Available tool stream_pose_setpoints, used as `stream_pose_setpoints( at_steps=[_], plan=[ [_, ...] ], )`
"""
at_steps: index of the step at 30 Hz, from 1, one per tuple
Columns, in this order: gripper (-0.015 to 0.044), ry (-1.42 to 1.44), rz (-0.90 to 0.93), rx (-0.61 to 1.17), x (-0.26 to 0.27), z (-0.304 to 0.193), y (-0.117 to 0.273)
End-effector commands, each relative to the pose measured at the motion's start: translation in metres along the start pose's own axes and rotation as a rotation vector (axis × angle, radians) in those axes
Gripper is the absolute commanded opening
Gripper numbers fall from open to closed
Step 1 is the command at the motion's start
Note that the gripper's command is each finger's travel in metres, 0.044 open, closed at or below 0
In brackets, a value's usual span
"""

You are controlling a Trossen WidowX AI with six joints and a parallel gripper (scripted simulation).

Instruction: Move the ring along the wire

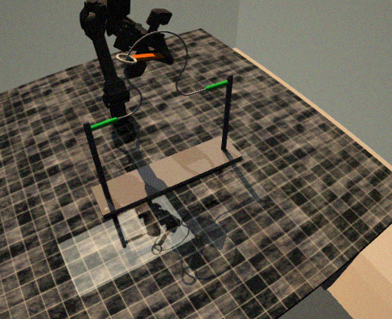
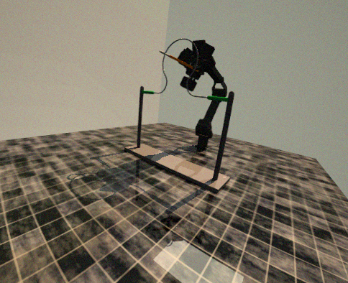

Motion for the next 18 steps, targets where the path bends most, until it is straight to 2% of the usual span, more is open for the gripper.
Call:
stream_pose_setpoints(
  at_steps=[1,18],
  plan=[
    [-0.015,0.045,-0.027,-0.001,-0.0005,-0.0004,-0.0007],
    [-0.015,0.239,-0.145,-0.007,-0.0037,-0.0019,-0.0016]
  ],
)
Point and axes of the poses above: the point midway between the two fingers, 35 mm back from their tips, its own y axis back along the fingers, its own x axis across the jaws, z = x × y, the point moved 5 cm from there along y, back along the fingers, and after that the axes turned 10 degrees about y, right-handed, at the moved point
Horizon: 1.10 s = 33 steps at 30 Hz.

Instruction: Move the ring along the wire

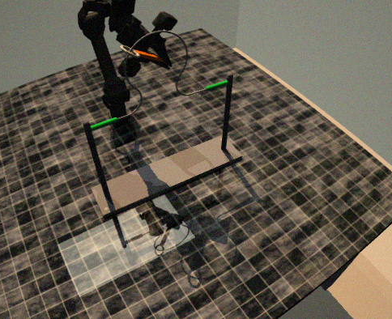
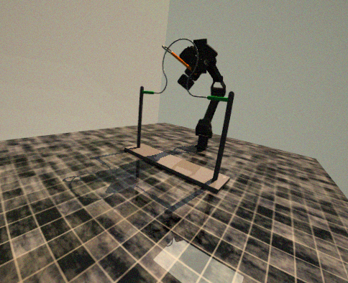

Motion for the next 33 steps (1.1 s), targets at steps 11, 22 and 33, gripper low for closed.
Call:
stream_pose_setpoints(
  at_steps=[11,22,33],
  plan=[
    [-0.015,0.16,-0.094,-0.006,-0.0023,-0.0015,-0.0009],
    [-0.015,0.285,-0.167,-0.011,-0.0047,-0.0023,-0.0015],
    [-0.015,0.411,-0.24,-0.017,-0.0071,-0.0029,-0.0018]
  ],
)
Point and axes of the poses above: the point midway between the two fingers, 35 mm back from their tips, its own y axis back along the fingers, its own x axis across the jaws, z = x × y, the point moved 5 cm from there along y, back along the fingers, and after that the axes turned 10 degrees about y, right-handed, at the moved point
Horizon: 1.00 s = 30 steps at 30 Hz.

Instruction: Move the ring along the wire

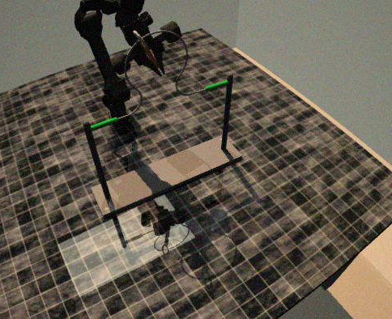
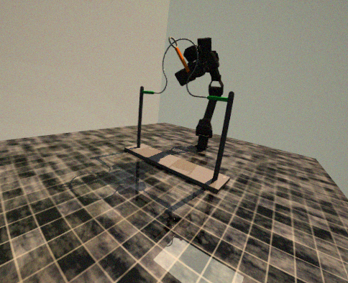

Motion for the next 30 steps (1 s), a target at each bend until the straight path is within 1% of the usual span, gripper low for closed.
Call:
stream_pose_setpoints(
  at_steps=[1,30],
  plan=[
    [-0.015,0.046,-0.026,0.0,-0.0005,-0.0007,-0.0003],
    [-0.015,0.378,-0.216,-0.017,-0.0068,-0.0032,-0.0018]
  ],
)
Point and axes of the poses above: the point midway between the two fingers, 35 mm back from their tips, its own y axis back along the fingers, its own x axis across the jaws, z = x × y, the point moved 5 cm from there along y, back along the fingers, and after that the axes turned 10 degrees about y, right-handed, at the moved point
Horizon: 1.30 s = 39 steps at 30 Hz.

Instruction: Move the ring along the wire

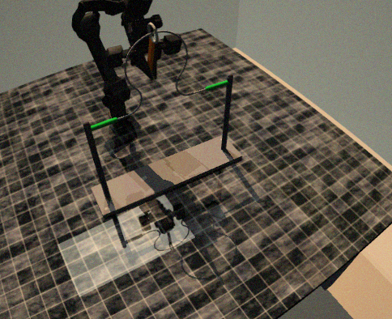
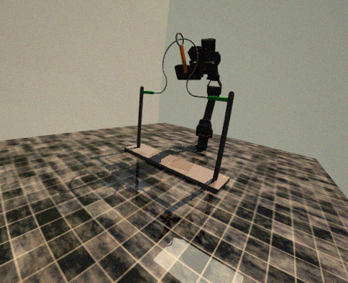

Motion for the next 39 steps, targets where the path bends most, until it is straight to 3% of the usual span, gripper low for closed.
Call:
stream_pose_setpoints(
  at_steps=[1,39],
  plan=[
    [-0.015,0.046,-0.025,-0.003,-0.0004,-0.0005,-0.0004],
    [-0.015,0.483,-0.271,-0.026,-0.009,-0.0033,-0.0021]
  ],
)
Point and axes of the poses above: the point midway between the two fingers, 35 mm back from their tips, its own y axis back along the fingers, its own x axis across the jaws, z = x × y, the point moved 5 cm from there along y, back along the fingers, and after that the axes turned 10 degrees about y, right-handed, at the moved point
